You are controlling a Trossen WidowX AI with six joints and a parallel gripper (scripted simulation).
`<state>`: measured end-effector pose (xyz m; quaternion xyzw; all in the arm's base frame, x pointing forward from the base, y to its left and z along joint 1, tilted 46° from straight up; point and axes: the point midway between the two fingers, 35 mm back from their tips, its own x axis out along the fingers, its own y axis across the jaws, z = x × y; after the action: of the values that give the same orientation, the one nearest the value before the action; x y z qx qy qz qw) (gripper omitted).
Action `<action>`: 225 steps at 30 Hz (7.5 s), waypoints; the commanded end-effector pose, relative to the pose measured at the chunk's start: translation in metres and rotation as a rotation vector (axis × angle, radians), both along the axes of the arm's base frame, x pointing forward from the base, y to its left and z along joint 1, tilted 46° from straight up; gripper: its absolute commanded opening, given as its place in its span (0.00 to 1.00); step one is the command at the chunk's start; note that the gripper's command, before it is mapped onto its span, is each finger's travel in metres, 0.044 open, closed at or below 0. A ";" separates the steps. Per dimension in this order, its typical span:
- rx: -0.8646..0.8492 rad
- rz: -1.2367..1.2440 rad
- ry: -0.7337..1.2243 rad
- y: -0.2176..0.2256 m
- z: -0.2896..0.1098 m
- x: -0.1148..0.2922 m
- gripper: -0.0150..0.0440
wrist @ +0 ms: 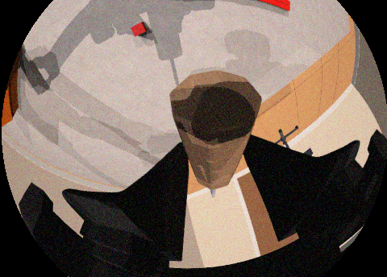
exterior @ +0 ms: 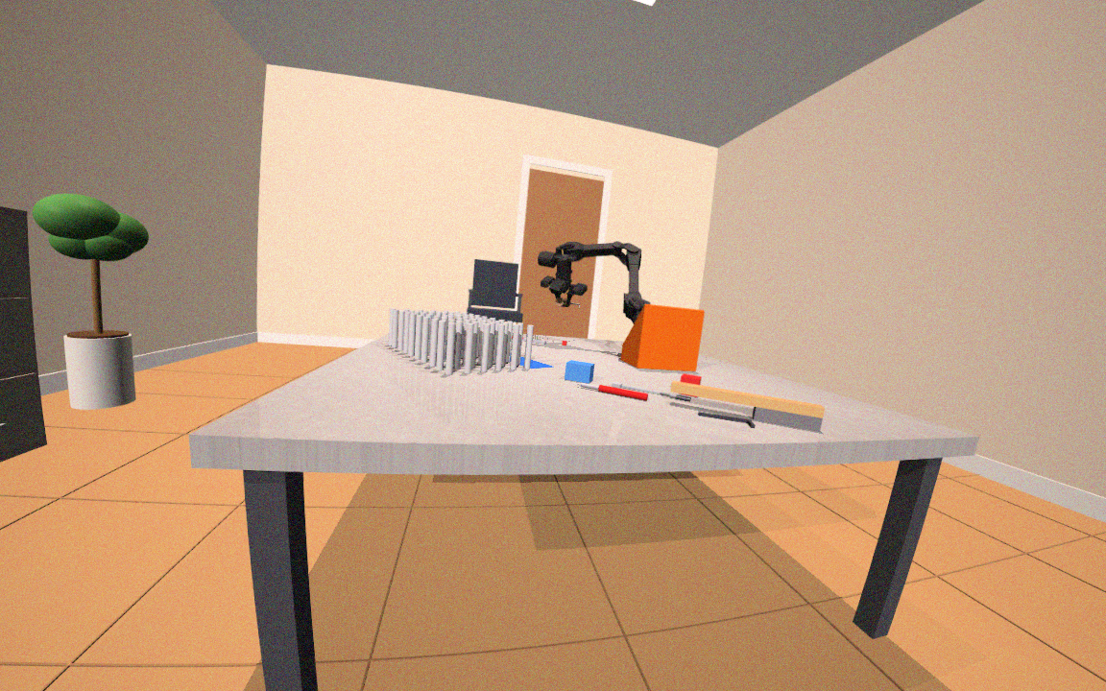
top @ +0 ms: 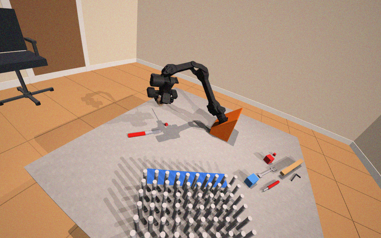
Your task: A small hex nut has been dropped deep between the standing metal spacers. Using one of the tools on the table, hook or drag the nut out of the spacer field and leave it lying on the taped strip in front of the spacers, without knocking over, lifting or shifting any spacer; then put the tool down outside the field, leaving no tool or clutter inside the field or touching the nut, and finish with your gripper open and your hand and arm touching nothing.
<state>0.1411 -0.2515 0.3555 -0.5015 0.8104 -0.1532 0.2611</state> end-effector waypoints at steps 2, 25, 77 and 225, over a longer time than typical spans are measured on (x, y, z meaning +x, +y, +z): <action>0.004 0.000 0.004 -0.002 -0.003 0.001 0.25; 0.015 -0.004 -0.002 -0.014 -0.015 0.003 0.25; 0.027 -0.008 -0.012 -0.040 -0.040 0.004 0.25; -0.023 0.007 0.008 -0.102 -0.094 -0.024 0.34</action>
<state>0.1164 -0.3540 0.2616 -0.5081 0.8080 -0.1591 0.2524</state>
